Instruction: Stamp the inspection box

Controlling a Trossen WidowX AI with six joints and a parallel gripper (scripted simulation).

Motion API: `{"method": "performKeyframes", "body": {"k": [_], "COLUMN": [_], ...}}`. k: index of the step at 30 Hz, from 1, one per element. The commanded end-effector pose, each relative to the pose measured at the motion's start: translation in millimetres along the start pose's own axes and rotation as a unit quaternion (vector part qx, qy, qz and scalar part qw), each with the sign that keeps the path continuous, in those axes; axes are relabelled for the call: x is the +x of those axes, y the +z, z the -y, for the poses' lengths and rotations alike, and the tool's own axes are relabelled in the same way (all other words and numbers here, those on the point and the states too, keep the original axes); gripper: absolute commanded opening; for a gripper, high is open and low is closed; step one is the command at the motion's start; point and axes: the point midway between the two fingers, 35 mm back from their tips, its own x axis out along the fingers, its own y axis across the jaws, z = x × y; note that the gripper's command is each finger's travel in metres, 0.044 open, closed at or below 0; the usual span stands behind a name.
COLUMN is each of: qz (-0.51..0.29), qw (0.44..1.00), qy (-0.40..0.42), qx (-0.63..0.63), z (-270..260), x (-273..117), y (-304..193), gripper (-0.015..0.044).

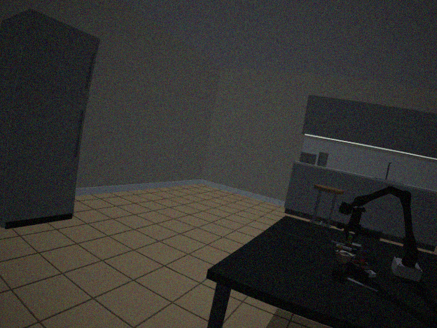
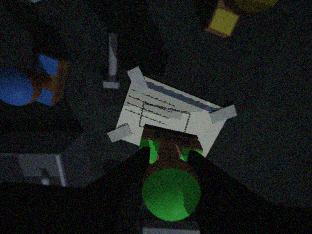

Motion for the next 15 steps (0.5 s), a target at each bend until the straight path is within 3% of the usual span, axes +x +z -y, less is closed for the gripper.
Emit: {"method": "performKeyframes", "body": {"k": [1, 15], "qz": [-0.001, -0.001], "qw": [1.000, 1.000], "qy": [0.001, 0.001], "qx": [-0.002, -0.002], "z": [-0.6, -0.7], "x": [3.5, 12.8], "y": [-0.2, -0.3], "gripper": [0.0000, 0.0000]}}
